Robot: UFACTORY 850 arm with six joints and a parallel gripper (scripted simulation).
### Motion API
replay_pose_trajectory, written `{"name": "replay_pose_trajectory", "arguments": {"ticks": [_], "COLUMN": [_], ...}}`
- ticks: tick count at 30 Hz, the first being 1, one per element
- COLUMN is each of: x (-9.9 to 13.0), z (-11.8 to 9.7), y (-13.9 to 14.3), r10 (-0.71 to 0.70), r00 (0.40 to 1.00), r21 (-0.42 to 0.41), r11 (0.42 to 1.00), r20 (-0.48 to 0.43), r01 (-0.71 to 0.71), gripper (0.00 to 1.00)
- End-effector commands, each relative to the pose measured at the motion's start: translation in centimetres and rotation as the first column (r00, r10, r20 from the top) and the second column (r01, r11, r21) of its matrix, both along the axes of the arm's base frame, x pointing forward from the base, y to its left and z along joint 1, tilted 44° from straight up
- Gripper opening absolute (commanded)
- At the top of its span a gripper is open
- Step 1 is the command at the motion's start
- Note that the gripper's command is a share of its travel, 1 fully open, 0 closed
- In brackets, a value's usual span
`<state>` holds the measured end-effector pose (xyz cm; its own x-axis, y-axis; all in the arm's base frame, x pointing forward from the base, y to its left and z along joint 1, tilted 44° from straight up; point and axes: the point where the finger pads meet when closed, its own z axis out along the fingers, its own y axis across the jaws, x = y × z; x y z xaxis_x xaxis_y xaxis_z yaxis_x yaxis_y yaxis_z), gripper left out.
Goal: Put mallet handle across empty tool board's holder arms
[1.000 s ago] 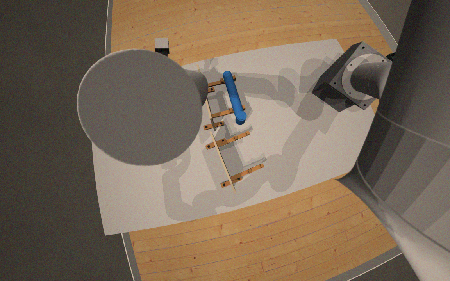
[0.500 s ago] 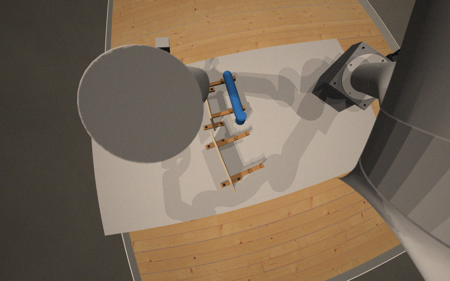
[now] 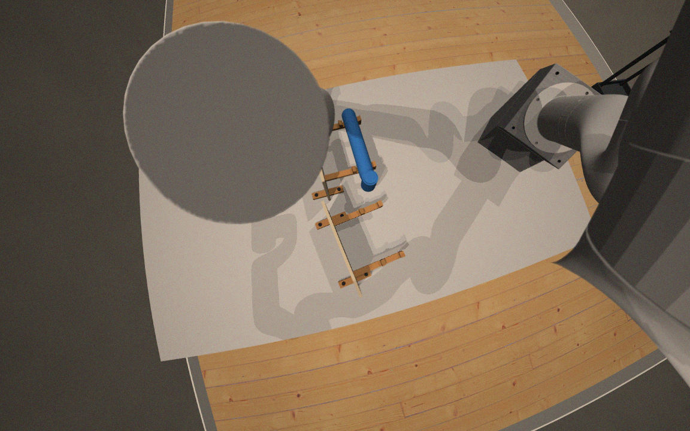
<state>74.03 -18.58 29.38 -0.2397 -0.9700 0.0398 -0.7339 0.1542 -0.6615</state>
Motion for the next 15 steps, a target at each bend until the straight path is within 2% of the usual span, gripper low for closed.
{"name": "replay_pose_trajectory", "arguments": {"ticks": [1, 7, 15], "x": [-0.3, -4.9, -4.9], "z": [-0.2, -3.2, -3.2], "y": [0.0, 1.1, 1.1], "r10": [0.01, 0.138, 0.14], "r00": [1.0, 0.99, 0.989], "r21": [0.006, 0.099, 0.101], "r11": [1.0, 0.986, 0.986], "r20": [-0.002, -0.037, -0.037], "r01": [-0.01, -0.134, -0.136], "gripper": [1.0, 1.0, 1.0]}}
